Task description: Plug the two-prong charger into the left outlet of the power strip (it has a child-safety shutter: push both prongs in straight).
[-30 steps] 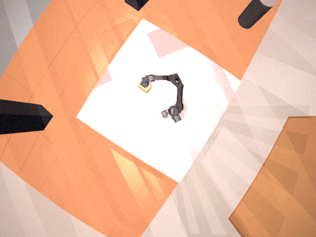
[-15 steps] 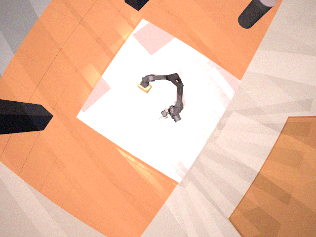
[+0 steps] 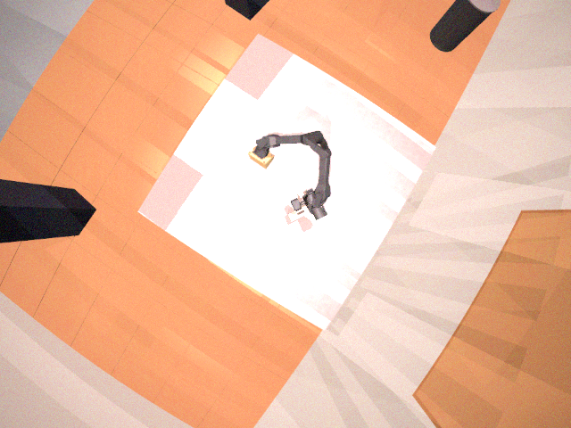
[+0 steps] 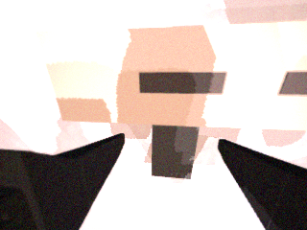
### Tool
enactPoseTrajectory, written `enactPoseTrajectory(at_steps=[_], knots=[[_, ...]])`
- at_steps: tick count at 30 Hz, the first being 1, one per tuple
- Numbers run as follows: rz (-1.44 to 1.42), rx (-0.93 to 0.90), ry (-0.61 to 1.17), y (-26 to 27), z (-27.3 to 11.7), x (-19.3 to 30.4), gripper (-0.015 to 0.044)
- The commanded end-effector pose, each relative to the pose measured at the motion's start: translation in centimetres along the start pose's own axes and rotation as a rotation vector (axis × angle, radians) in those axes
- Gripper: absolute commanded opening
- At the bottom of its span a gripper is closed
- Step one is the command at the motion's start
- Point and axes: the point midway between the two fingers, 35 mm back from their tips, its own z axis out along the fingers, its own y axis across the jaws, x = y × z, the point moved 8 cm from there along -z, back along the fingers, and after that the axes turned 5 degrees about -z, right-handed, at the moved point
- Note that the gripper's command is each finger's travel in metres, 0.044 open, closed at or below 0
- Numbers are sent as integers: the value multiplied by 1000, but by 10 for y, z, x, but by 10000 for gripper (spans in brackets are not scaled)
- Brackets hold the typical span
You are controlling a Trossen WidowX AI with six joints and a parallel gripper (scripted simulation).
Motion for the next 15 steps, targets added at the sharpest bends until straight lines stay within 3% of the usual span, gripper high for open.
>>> enactPoseTrajectory(at_steps=[1,15], knots=[[2,-1,2,0,1,2,440],[0,-1,0,0,2,6,440]])
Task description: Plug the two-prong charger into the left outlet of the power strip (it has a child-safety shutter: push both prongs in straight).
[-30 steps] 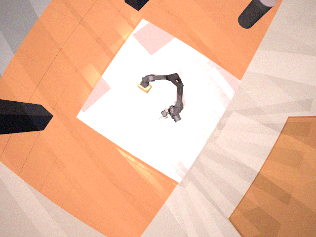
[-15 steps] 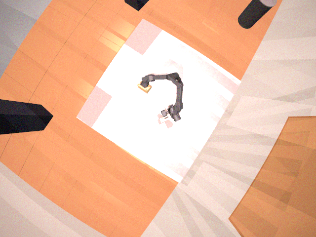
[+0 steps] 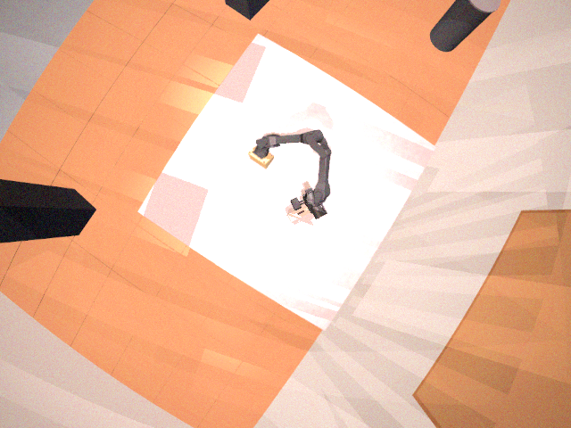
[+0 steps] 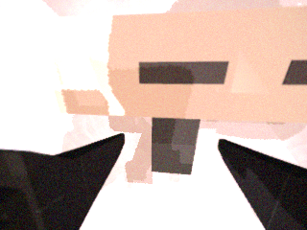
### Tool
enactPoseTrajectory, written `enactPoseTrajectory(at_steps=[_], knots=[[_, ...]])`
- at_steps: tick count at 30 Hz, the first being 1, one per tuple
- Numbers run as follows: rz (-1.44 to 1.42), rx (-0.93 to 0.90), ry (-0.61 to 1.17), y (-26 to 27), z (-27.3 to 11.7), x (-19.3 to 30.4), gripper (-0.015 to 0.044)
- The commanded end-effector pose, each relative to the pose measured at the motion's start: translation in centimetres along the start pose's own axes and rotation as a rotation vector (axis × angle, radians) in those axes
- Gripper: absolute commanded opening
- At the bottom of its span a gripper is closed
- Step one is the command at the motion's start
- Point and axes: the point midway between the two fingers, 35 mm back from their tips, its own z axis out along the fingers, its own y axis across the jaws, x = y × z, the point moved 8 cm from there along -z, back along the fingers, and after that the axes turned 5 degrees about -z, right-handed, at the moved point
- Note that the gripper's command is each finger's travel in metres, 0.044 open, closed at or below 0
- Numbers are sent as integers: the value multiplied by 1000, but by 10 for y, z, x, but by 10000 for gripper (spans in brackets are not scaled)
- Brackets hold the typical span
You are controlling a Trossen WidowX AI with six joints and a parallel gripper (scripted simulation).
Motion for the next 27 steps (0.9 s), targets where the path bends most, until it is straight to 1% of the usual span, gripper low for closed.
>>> enactPoseTrajectory(at_steps=[1,27], knots=[[3,-1,2,0,1,2,440],[4,-2,3,3,2,28,440]])
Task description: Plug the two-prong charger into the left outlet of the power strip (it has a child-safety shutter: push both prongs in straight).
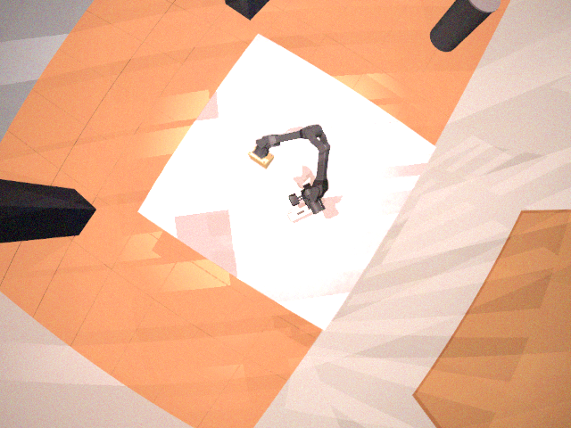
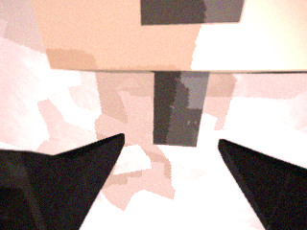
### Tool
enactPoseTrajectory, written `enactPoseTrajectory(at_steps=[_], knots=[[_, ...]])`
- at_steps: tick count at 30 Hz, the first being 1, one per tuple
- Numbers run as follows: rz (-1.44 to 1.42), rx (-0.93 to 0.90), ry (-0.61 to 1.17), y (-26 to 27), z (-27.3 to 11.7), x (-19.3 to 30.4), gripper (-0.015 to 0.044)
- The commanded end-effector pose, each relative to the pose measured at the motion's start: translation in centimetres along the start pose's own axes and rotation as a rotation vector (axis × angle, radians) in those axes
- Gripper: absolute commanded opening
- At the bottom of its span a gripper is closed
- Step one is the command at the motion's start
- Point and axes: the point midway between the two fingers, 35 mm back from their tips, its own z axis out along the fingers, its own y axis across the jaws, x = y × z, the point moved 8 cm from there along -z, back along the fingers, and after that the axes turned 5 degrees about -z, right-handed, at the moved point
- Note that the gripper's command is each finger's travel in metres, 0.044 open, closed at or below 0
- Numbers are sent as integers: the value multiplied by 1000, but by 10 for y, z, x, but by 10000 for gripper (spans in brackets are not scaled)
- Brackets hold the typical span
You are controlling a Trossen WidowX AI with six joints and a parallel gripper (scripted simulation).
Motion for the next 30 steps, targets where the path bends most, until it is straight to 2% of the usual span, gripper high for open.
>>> enactPoseTrajectory(at_steps=[1,30], knots=[[8,-3,3,0,1,5,440],[9,-3,4,2,4,35,440]])
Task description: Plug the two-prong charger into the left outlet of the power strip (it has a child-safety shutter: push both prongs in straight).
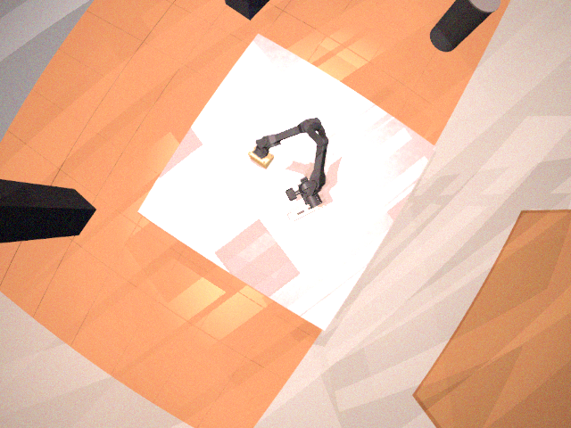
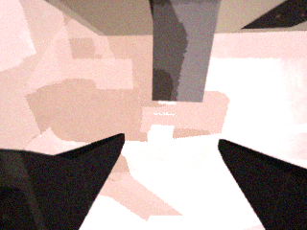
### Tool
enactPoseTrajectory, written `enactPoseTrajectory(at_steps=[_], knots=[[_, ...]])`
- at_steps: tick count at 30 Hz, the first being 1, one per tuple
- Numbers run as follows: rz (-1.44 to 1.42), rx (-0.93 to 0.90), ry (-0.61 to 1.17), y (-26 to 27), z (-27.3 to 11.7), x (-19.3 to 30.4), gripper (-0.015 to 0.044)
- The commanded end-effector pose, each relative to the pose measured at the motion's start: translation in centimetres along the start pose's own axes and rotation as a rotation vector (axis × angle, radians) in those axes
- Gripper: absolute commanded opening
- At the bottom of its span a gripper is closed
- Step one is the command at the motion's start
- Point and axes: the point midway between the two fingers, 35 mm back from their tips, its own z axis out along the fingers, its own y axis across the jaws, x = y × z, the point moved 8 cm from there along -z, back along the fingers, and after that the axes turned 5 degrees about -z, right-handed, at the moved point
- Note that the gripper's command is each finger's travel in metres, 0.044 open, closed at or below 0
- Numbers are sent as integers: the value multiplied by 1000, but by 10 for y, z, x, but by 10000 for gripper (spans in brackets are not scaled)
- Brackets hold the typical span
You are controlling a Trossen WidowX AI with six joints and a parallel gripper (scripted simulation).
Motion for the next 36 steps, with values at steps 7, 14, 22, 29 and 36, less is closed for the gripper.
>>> enactPoseTrajectory(at_steps=[7,14,22,29,36], knots=[[85,131,-317,6,-23,16,440],[219,137,-758,13,-53,38,440],[222,135,-770,13,-53,39,440],[222,135,-770,13,-53,39,440],[222,135,-770,13,-53,39,440]])
